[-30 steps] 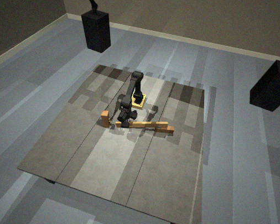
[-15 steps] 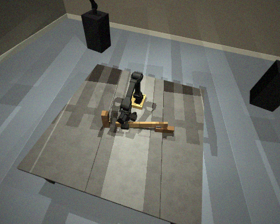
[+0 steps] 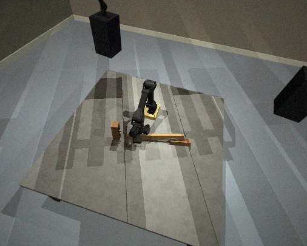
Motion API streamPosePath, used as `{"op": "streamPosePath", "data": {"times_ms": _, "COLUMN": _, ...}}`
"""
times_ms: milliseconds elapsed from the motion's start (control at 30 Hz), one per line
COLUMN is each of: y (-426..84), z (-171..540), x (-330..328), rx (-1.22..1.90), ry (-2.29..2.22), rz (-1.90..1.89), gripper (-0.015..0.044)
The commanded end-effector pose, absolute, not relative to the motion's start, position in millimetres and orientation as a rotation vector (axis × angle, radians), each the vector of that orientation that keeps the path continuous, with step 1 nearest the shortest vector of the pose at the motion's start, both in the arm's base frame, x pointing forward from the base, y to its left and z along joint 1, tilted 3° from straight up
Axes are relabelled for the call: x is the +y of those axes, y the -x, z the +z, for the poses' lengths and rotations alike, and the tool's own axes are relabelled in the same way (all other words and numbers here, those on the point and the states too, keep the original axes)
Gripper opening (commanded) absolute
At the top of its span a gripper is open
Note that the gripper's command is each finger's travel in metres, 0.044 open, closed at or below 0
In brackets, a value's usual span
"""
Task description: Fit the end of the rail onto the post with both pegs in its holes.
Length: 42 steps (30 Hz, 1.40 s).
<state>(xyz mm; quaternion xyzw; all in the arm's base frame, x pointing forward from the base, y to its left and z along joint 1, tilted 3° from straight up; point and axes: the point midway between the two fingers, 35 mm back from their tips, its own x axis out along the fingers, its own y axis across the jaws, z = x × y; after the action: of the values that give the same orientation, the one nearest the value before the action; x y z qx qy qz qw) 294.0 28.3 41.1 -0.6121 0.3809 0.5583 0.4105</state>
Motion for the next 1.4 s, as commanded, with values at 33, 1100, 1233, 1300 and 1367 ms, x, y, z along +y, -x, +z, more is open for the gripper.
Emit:
{"op": "streamPosePath", "data": {"times_ms": 33, "y": -292.8, "z": 37.9, "x": 27.3, "rx": 0.962, "ry": 1.546, "rz": 1.409, "gripper": 0.0387}}
{"op": "streamPosePath", "data": {"times_ms": 1100, "y": -292.6, "z": 38.2, "x": 27.7, "rx": 0.962, "ry": 1.546, "rz": 1.409, "gripper": 0.0}}
{"op": "streamPosePath", "data": {"times_ms": 1233, "y": -292.3, "z": 40.6, "x": 28.2, "rx": 0.962, "ry": 1.546, "rz": 1.409, "gripper": 0.0}}
{"op": "streamPosePath", "data": {"times_ms": 1300, "y": -292.2, "z": 41.6, "x": 28.2, "rx": 0.962, "ry": 1.546, "rz": 1.409, "gripper": 0.0}}
{"op": "streamPosePath", "data": {"times_ms": 1367, "y": -292.2, "z": 42.6, "x": 28.2, "rx": 0.962, "ry": 1.546, "rz": 1.409, "gripper": 0.0}}
